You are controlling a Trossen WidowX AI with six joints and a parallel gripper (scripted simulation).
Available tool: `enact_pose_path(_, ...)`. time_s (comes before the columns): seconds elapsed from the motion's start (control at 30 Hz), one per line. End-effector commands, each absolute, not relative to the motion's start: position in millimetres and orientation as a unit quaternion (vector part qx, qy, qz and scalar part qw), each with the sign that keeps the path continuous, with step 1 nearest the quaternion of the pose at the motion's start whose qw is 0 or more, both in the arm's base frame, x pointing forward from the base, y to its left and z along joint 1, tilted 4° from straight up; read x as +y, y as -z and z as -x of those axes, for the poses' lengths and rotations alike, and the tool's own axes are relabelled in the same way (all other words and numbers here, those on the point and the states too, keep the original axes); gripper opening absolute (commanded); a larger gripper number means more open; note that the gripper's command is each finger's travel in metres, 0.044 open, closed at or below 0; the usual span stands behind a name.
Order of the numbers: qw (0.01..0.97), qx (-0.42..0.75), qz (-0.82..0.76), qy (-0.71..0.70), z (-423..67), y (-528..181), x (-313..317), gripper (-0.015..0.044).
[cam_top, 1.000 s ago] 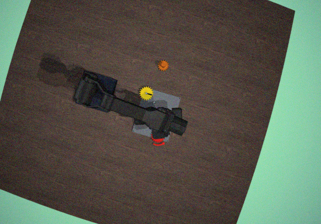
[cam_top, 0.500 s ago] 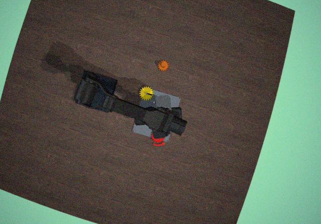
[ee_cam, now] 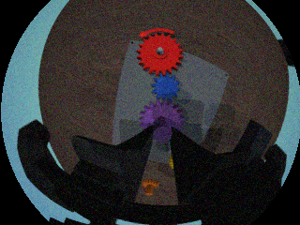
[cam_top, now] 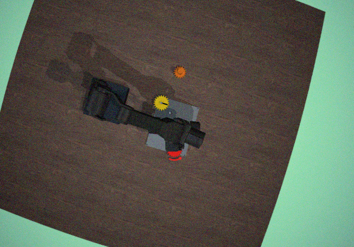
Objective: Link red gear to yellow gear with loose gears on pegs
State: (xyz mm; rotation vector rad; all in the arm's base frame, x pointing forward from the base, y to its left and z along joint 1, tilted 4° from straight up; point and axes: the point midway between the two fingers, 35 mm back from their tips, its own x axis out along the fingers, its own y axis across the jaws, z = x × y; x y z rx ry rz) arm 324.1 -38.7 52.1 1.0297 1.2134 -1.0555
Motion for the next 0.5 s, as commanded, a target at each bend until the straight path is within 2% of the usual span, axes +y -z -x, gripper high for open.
enact_pose_path(0.0,0.561,0.509,-0.456,0.468,-323.0,-44.9,-38.7,0.0)
enact_pose_path(0.47,0.576,0.524,-0.437,0.451,-323.8,-46.7,-38.5,0.0)
